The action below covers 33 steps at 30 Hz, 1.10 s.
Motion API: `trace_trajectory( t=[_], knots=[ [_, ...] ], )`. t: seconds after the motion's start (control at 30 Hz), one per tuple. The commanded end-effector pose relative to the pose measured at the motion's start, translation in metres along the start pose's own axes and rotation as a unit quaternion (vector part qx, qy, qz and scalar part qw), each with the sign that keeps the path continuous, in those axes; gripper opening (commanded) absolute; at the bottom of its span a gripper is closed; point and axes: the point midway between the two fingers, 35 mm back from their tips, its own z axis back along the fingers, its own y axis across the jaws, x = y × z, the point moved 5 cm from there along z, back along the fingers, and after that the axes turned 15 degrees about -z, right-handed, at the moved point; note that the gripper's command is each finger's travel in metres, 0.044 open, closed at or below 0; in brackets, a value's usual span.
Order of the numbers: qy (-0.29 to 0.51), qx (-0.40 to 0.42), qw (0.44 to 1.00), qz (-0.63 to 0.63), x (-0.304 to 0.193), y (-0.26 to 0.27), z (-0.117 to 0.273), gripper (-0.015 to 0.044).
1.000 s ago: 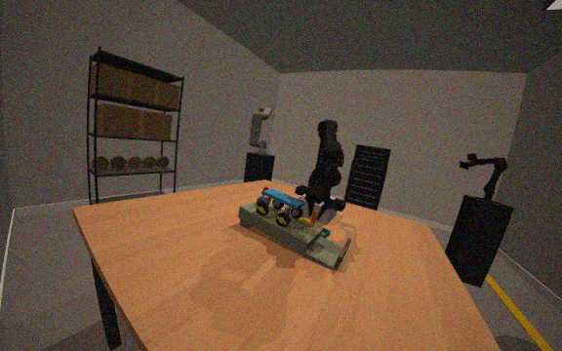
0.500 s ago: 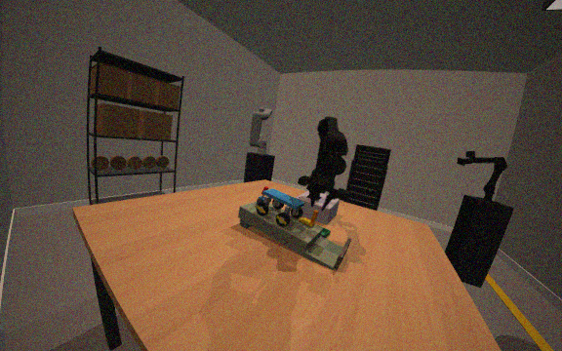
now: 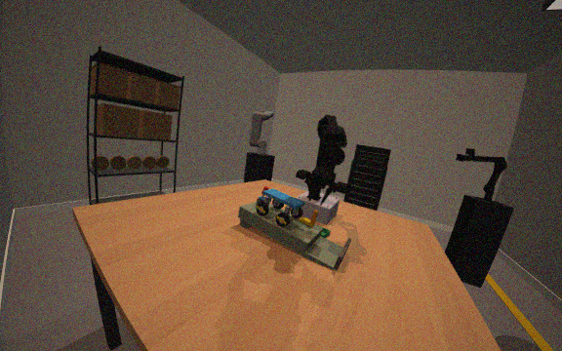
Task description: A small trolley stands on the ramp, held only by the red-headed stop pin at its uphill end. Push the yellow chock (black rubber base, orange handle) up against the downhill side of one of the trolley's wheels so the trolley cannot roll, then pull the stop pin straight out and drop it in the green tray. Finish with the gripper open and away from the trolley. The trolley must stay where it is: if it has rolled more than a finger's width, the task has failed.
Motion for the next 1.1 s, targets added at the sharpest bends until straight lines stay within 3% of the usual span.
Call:
trace_trajectory(
  t=[0.0,0.53,1.07],
  knots=[
    [-0.010,-0.008,0.998,0.054,0.010,-0.014,0.003,0.0190],
    [0.003,-0.050,0.942,0.333,0.039,-0.083,0.007,0.0190],
    [0.050,-0.074,0.807,0.583,0.049,-0.158,0.013,0.0190]
  ],
)
